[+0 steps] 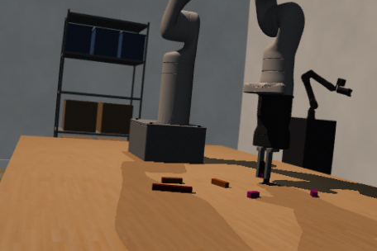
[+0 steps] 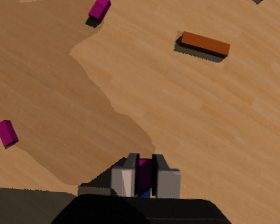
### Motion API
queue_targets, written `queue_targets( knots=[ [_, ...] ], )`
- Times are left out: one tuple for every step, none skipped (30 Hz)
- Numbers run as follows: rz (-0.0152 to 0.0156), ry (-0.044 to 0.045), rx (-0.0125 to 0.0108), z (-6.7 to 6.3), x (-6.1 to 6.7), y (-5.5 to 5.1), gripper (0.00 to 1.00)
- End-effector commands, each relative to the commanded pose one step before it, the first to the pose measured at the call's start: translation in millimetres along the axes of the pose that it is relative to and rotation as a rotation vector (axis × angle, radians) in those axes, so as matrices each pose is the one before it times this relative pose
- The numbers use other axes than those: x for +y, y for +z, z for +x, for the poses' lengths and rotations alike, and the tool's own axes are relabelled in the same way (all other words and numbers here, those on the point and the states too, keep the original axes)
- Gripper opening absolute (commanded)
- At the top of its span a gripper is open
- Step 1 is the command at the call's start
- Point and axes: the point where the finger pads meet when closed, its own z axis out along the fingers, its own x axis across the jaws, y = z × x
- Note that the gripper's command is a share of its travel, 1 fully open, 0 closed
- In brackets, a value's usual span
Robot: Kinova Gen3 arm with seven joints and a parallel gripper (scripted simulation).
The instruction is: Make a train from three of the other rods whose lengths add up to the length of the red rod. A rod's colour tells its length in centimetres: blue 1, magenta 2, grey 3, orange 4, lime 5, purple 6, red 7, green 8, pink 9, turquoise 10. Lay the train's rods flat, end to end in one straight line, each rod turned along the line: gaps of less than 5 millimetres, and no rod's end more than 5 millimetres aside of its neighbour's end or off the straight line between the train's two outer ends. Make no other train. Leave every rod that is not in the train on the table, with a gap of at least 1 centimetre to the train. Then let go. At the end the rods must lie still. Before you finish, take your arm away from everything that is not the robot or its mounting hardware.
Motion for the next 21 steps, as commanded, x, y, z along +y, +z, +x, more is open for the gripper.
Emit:
queue_targets(
  knots=[
    [0.00050, -0.00011, -0.00132, -0.49, -0.12, -0.46, 0.24],
    [0.00000, 0.00000, 0.00000, 0.00, 0.00, 0.05, 0.24],
    [0.00000, 0.00000, 0.00000, 0.00, 0.00, 0.13, 0.24],
    [0.00000, 0.00000, 0.00000, 0.00, 0.00, 0.24, 0.24],
    [0.00000, 0.00000, 0.00000, 0.00, 0.00, 0.35, 0.24],
    [0.00000, 0.00000, 0.00000, 0.00, 0.00, 0.47, 0.24],
    [0.00000, 0.00000, 0.00000, 0.00, 0.00, 0.00, 0.24],
    [0.00000, 0.00000, 0.00000, 0.00, 0.00, 0.00, 0.24],
    [0.00000, 0.00000, 0.00000, 0.00, 0.00, 0.59, 0.24],
    [0.00000, 0.00000, 0.00000, 0.00, 0.00, 0.70, 0.24],
    [-0.00001, -0.00001, 0.00001, 0.00, 0.00, 0.79, 0.24],
    [-0.00001, -0.00001, 0.00001, 0.00, 0.00, 0.86, 0.24],
    [0.00001, 0.00001, -0.00001, -0.01, 0.00, 0.90, 0.24],
    [0.00000, 0.00000, 0.00000, 0.00, 0.00, 0.93, 0.24],
    [0.00000, 0.00000, 0.00000, 0.00, 0.00, 0.93, 0.24],
    [-0.00001, -0.00001, 0.00001, 0.01, 0.00, 0.90, 0.24],
    [0.00001, 0.00001, -0.00001, -0.01, 0.00, 0.84, 0.24],
    [0.00001, 0.00001, -0.00001, 0.00, 0.00, 0.77, 0.24],
    [0.00000, 0.00000, 0.00000, 0.00, 0.00, 0.68, 0.24],
    [0.00000, 0.00000, 0.00000, 0.00, 0.00, 0.57, 0.24],
    [0.00000, 0.00000, 0.00000, 0.00, 0.00, 0.46, 0.24]
  ],
)
